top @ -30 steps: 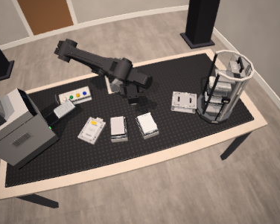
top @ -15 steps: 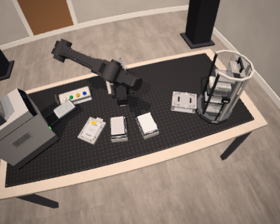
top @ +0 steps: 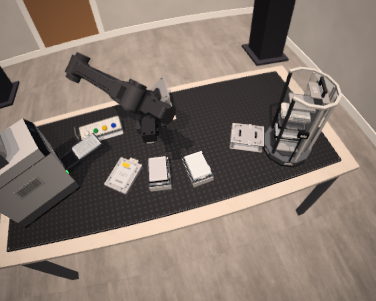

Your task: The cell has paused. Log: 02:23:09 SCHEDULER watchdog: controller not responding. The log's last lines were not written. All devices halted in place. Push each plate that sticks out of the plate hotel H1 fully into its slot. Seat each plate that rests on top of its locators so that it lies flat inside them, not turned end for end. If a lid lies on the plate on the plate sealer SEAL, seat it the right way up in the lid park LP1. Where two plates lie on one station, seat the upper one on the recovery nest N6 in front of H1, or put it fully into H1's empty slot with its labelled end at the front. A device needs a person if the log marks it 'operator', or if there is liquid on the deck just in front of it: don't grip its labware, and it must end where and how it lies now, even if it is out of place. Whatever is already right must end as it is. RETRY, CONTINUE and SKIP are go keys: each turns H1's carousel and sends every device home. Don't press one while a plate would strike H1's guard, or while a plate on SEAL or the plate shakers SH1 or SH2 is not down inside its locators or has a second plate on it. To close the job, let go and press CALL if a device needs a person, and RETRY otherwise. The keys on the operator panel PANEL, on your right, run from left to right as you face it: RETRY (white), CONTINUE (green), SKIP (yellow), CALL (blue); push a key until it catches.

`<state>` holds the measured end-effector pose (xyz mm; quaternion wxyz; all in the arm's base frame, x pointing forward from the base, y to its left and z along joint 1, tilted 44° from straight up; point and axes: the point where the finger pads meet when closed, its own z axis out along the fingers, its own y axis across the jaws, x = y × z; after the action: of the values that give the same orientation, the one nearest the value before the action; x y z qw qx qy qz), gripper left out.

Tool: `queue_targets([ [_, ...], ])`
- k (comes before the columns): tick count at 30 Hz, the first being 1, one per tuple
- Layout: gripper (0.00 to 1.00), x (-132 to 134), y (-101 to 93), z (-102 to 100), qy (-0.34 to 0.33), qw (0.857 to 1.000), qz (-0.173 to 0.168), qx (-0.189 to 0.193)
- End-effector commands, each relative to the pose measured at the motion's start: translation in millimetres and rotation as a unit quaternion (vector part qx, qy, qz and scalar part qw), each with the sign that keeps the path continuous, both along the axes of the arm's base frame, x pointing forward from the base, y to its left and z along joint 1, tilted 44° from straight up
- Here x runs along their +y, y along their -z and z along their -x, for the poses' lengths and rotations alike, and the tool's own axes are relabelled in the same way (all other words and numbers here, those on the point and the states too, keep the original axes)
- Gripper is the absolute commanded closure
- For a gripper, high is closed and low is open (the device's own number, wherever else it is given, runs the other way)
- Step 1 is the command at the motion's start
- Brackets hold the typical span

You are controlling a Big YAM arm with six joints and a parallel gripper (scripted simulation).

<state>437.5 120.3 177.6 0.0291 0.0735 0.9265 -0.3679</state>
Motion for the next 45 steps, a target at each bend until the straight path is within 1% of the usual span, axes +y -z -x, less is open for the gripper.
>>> queue_targets([
  [1, 1.00, -19, -13.6, 4, 0.007, 1.000, 0.004, 0.011],
  [4, 1.00, -25, -22.8, 4, 0.007, 1.000, 0.003, 0.007],
  [6, 1.00, -25, -22.8, 4, 0.007, 1.000, 0.003, 0.007],
  [7, 1.00, -24, -12.1, 2, 0.009, 1.000, 0.007, 0.019],
  [11, 1.00, -19, -12.0, 3, 0.007, 1.000, 0.007, 0.014],
  [45, 1.00, -19, -12.0, 3, 0.007, 1.000, 0.007, 0.014],
])
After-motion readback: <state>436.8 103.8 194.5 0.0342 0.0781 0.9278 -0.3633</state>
